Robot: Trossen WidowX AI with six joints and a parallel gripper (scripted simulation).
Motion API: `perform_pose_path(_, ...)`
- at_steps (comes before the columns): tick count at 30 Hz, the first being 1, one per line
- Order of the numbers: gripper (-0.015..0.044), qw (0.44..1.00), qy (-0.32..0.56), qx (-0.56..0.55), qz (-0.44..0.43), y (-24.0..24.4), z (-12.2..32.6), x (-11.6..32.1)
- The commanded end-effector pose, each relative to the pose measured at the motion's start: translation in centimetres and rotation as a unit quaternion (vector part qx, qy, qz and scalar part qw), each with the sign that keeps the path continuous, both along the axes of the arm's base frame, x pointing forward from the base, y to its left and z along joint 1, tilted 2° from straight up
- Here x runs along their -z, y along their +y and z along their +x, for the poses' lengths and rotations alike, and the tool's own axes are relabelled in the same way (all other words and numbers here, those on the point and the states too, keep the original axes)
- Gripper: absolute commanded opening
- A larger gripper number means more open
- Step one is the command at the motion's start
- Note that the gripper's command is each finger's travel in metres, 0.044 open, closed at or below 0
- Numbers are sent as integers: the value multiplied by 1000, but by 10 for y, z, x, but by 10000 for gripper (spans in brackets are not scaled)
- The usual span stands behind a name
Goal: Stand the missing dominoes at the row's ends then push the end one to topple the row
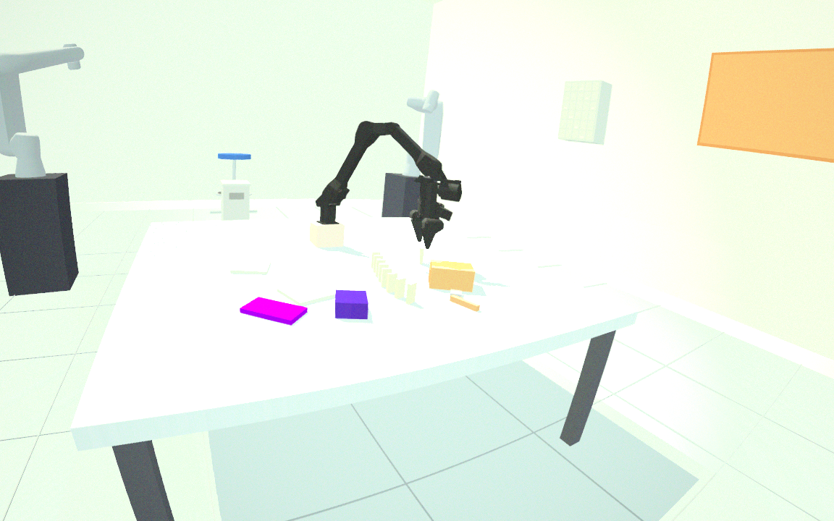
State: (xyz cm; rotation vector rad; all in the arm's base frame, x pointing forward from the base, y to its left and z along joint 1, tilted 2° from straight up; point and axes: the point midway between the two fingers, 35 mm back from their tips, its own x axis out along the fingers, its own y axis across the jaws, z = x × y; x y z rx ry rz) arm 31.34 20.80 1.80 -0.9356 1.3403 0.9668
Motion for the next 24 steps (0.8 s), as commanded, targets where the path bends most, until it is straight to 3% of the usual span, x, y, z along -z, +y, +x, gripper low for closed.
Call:
perform_pose_path(1,440,1000,6,-2,-1,-1,-4,22)
perform_pose_path(15,440,1000,6,-2,-1,-1,-5,36)
perform_pose_path(24,204,1000,6,-2,-1,-1,-5,36)
